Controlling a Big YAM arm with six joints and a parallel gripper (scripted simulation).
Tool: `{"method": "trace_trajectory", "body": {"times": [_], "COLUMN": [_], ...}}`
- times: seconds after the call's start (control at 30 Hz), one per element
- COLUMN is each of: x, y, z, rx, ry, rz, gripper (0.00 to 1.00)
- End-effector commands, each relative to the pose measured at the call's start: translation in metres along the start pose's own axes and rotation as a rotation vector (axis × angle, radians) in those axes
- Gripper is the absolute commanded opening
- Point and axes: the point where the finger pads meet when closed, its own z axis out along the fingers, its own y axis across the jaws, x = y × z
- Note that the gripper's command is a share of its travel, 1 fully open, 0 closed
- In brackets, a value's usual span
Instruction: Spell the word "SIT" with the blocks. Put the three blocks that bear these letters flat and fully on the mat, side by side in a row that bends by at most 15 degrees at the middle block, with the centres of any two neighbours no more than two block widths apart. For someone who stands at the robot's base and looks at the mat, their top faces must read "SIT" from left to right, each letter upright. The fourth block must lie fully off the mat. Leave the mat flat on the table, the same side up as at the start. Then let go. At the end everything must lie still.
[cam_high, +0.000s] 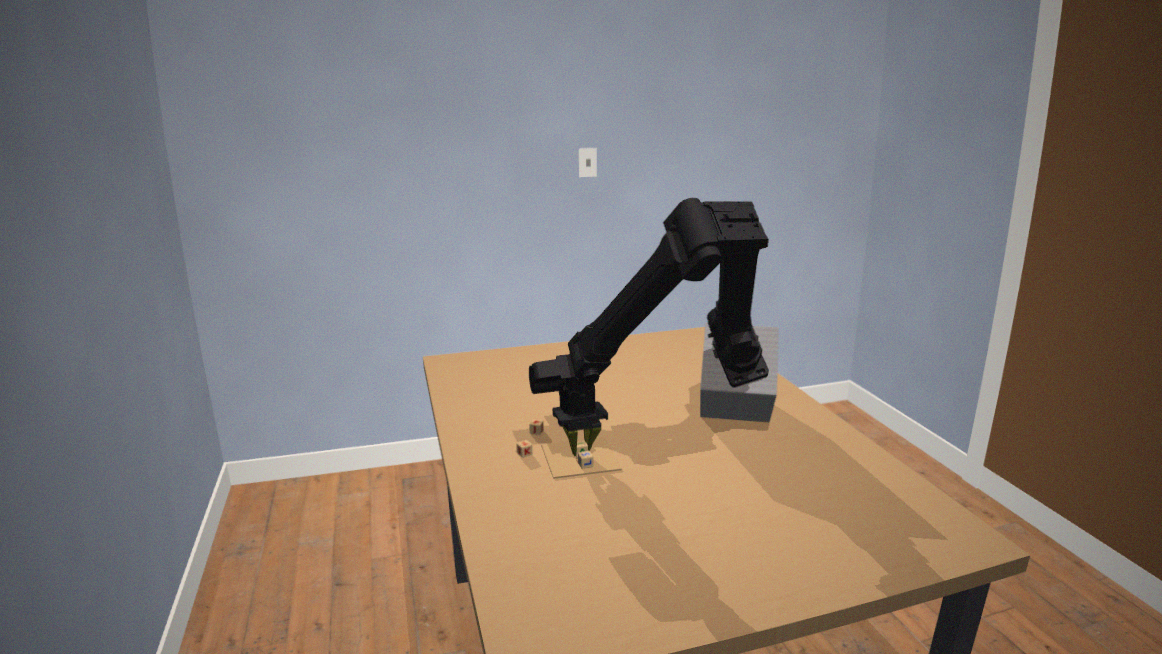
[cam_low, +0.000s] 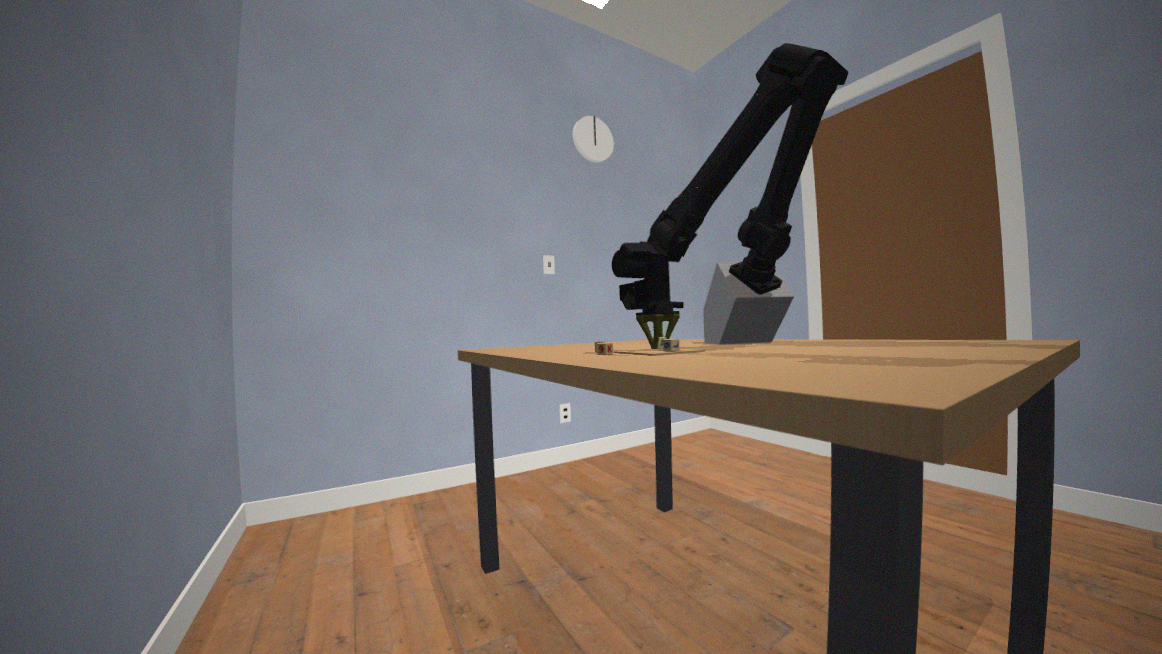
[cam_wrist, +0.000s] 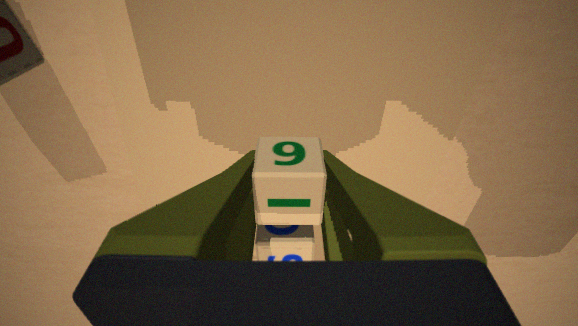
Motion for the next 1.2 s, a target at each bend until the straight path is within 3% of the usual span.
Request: {"method": "trace_trajectory", "body": {"times": [0.0,1.17], "x": [-0.0018,-0.0014], "y": [0.0116,0.0154], "z": [-0.0086,-0.0085], "rx": [-0.033,-0.032], "ry": [-0.009,-0.009], "rz": [0.000,-0.005], "gripper": [0.20,0.20]}}
